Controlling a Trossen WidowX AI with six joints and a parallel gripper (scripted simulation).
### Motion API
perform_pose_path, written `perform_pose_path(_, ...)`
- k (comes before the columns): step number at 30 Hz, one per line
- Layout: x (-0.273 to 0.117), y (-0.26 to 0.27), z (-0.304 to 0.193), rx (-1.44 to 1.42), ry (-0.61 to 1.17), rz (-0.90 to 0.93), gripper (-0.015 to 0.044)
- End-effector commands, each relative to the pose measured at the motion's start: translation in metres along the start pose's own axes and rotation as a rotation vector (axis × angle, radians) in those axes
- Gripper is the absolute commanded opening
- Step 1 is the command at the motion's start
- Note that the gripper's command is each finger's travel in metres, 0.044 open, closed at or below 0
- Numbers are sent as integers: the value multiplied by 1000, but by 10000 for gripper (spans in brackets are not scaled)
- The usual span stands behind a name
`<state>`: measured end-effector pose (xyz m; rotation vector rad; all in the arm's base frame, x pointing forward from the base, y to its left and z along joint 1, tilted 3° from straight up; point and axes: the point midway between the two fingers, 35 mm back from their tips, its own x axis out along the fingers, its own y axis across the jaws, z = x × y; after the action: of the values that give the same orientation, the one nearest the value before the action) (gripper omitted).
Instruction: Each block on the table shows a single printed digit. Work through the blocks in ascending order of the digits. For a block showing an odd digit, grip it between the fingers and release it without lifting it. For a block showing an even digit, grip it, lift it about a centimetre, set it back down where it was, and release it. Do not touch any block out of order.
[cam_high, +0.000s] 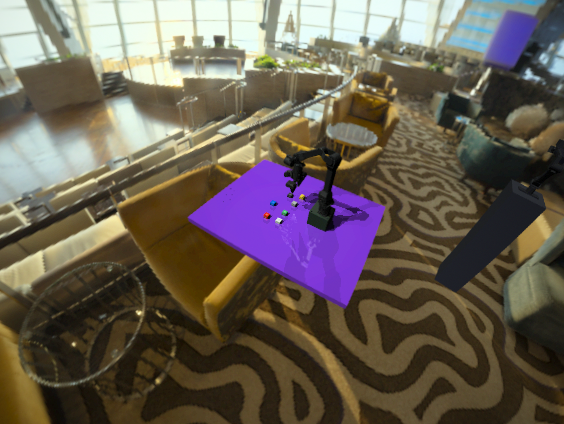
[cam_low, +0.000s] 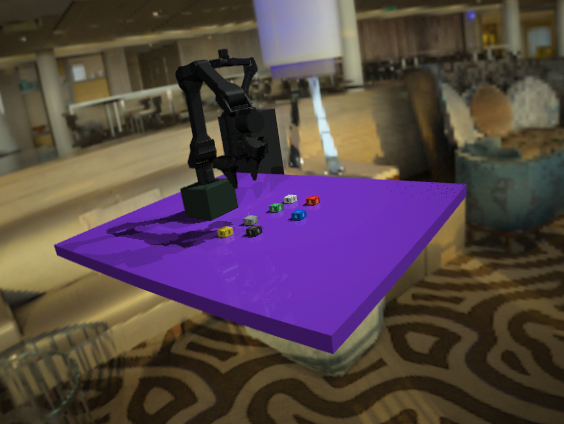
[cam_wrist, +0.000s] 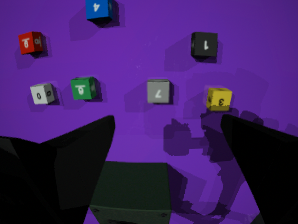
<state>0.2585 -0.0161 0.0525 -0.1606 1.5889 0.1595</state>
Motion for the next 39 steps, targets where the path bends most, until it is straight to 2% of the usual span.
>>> perform_pose_path(1, 0, 9, 3, 3, -4, 2, 400)
perform_pose_path(11, -1, 127, 3, 3, -4, 13, 400)
perform_pose_path(33, -1, 132, 3, 3, -4, 13, 400)
perform_pose_path(39, -3, 210, 3, 2, -4, 20, 400)
